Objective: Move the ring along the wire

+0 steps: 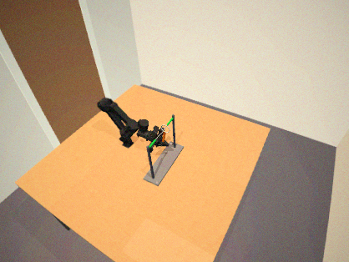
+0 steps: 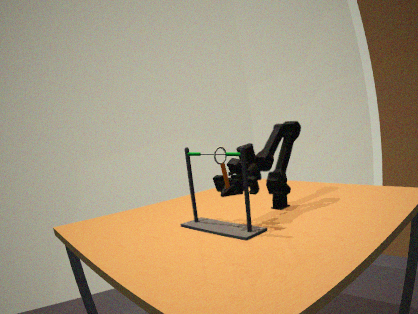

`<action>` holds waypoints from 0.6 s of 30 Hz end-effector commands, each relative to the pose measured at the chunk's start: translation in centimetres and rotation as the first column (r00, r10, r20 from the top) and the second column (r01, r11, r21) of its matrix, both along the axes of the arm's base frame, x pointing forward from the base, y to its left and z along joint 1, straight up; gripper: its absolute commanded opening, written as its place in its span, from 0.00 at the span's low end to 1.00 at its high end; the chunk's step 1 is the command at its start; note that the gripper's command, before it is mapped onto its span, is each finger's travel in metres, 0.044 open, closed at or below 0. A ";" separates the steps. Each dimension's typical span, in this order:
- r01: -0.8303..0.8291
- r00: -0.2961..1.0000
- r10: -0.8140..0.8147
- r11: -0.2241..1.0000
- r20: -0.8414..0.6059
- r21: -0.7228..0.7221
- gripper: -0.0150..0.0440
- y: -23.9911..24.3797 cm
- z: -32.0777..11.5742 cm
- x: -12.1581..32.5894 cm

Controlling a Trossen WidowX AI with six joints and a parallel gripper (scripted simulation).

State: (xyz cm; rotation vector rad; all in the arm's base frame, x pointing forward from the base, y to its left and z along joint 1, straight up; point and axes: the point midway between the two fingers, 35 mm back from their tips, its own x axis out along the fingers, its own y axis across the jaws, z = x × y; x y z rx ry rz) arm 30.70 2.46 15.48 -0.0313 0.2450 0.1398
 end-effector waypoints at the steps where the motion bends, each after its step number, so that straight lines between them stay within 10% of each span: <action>1: 0.020 1.000 -0.020 1.000 0.014 0.010 0.00 0.5 0.4 -0.1; 18: 0.055 0.998 -0.056 0.998 0.016 0.023 0.00 2.3 0.4 -0.2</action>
